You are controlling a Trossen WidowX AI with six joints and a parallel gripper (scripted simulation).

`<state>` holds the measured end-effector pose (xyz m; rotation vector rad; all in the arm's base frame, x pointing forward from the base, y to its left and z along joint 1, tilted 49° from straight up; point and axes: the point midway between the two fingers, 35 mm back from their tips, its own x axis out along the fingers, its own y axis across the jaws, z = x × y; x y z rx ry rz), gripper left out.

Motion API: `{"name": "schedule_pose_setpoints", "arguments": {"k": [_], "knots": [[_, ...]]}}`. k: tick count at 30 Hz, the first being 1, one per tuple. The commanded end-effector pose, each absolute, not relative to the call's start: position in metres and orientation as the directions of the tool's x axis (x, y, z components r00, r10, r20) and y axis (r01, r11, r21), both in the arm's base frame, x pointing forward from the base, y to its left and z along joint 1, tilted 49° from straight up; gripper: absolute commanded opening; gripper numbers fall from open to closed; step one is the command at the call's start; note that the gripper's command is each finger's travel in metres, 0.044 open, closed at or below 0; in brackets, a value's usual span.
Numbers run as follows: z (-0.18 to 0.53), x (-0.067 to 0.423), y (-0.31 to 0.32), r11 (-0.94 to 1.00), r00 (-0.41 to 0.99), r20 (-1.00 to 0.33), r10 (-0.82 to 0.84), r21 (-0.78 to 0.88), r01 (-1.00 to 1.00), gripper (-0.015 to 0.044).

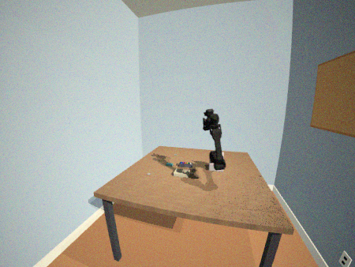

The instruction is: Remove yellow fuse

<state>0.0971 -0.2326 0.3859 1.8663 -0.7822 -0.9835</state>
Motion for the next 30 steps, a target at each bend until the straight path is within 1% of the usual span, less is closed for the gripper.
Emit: {"name": "schedule_pose_setpoints", "arguments": {"k": [1,3,7,10,13,18,24,30], "knots": [[0.384,0.099,-0.233,-0.436,0.495,-0.326,-0.805,0.891,-0.123,0.0233],[0.37,0.11,-0.237,-0.473,0.515,-0.376,-0.77,0.879,-0.065,0.018],[0.321,0.154,-0.249,-0.581,0.602,-0.53,-0.597,0.803,0.131,0.0075],[0.282,0.186,-0.248,-0.624,0.641,-0.627,-0.442,0.728,0.282,0.0073],[0.241,0.217,-0.238,-0.633,0.652,-0.709,-0.269,0.641,0.435,0.0073],[0.175,0.259,-0.205,-0.573,0.603,-0.797,0.027,0.482,0.663,0.0073],[0.102,0.289,-0.145,-0.409,0.447,-0.822,0.353,0.294,0.864,0.0073],[0.036,0.292,-0.07,-0.181,0.208,-0.759,0.617,0.12,0.976,0.0073]]}}
